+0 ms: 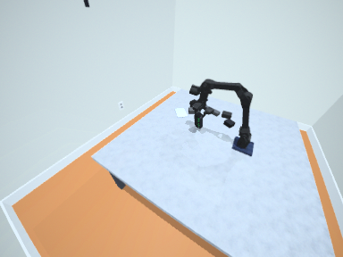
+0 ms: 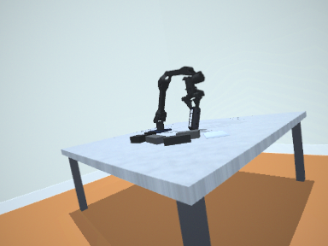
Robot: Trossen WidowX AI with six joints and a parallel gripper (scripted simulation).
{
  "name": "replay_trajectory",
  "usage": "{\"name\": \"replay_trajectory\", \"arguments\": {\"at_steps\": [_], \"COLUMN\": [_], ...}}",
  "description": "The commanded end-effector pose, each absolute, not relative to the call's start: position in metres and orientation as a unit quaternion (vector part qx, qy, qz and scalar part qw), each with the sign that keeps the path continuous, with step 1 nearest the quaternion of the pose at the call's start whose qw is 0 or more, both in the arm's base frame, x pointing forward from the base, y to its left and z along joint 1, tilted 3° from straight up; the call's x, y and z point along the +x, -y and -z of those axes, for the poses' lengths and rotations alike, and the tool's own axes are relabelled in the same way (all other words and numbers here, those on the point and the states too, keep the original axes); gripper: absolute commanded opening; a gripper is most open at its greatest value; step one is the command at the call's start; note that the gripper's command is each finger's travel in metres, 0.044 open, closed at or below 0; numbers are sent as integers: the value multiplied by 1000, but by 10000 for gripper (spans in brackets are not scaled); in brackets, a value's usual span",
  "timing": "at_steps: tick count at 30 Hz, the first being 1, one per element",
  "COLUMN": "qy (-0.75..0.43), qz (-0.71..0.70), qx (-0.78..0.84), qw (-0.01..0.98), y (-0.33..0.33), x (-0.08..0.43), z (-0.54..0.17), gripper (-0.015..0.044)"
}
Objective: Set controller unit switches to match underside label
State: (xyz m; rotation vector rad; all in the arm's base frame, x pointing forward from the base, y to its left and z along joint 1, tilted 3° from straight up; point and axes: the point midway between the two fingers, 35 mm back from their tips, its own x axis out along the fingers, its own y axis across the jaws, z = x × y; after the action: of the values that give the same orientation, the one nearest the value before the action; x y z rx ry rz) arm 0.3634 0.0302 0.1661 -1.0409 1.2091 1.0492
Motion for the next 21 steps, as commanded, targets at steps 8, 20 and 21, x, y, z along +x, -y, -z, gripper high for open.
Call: {"name": "replay_trajectory", "arguments": {"at_steps": [8,20,21], "qy": [-525,-525,-525], "qz": [-448,-448,-448], "qx": [-444,-444,-444], "qw": [572,571,571], "y": [-18,-9,-8], "x": [360,358,358], "z": [-161,-161,-161], "gripper": [338,338,338]}}
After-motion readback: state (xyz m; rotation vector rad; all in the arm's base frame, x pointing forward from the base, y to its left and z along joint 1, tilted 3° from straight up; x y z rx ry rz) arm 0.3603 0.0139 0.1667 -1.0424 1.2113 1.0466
